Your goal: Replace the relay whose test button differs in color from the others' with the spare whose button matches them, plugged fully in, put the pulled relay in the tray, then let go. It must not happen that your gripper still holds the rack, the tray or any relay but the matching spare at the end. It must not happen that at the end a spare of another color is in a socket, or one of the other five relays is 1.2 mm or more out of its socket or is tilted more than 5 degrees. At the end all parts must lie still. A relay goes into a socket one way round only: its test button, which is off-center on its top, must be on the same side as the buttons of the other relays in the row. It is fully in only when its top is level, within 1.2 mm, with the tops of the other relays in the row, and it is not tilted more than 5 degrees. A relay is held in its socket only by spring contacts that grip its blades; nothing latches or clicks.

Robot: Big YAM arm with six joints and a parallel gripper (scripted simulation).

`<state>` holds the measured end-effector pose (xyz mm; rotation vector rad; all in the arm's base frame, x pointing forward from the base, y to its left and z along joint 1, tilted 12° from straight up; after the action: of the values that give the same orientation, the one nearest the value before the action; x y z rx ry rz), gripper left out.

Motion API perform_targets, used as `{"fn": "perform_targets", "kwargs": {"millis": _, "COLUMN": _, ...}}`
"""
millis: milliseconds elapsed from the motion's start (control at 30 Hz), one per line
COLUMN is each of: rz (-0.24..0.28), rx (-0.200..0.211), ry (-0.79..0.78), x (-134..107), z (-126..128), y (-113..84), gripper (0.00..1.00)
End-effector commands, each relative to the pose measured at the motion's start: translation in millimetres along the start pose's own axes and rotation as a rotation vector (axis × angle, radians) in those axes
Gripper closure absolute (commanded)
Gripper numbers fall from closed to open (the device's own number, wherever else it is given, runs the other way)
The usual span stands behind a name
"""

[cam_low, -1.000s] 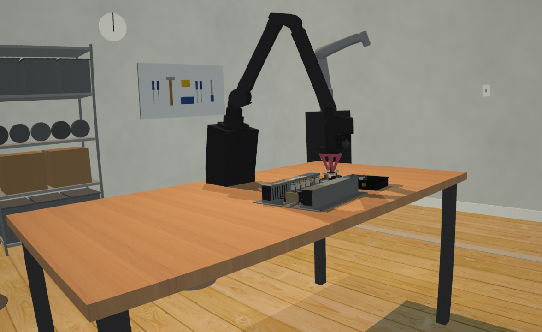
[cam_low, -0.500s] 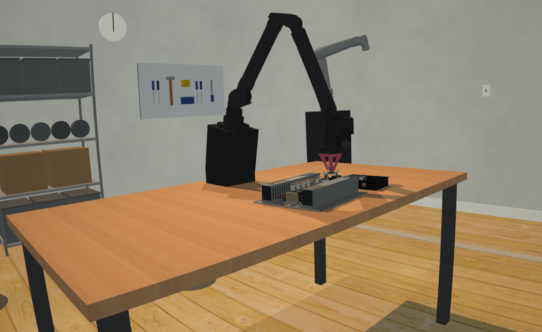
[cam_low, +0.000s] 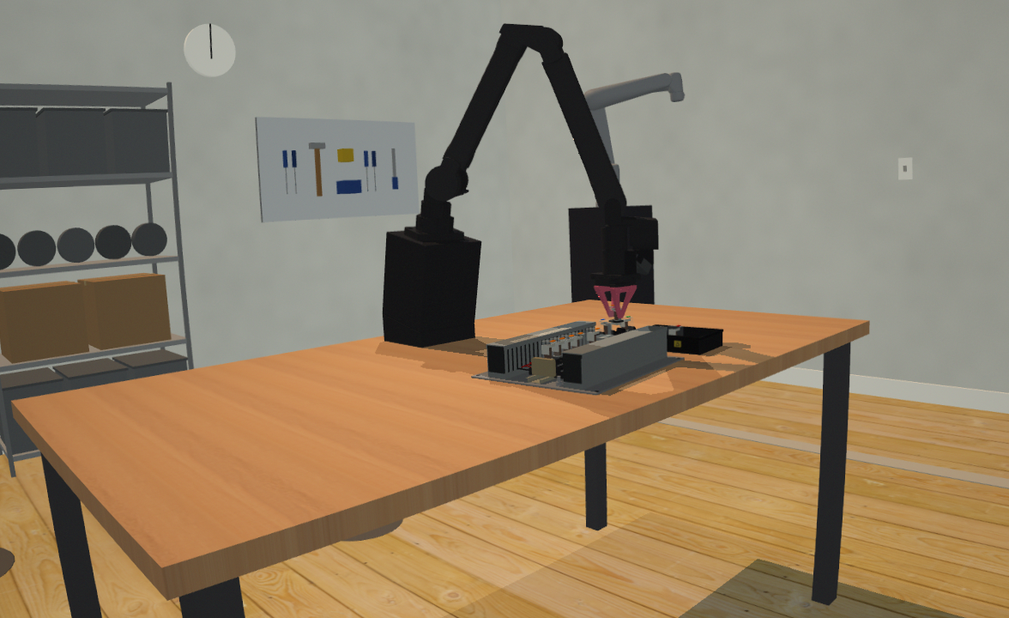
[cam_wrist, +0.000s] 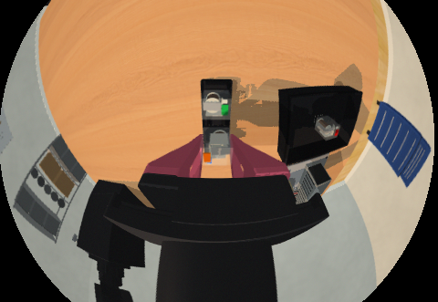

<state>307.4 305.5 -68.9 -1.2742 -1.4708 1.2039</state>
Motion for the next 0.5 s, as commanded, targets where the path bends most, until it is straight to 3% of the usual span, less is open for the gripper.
{"fn": "perform_targets", "kwargs": {"millis": 0, "rz": -0.022, "rx": -0.024, "ry": 0.007, "x": 8, "z": -6, "y": -14.7, "gripper": 1.00}}
{"fn": "perform_targets", "kwargs": {"millis": 467, "rz": -0.019, "rx": -0.019, "ry": 0.003, "x": 8, "z": -3, "y": -26.8, "gripper": 1.00}}
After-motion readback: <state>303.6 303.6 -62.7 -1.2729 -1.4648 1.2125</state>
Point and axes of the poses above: the point where the finger pads meet when closed, its own y axis out along the fingers, its own z axis across the jaws, x = y × z, the point moved 5 cm from there along -y, back along the fingers, and after that the axes turned 5 degrees about -y, right-handed, at the moved point
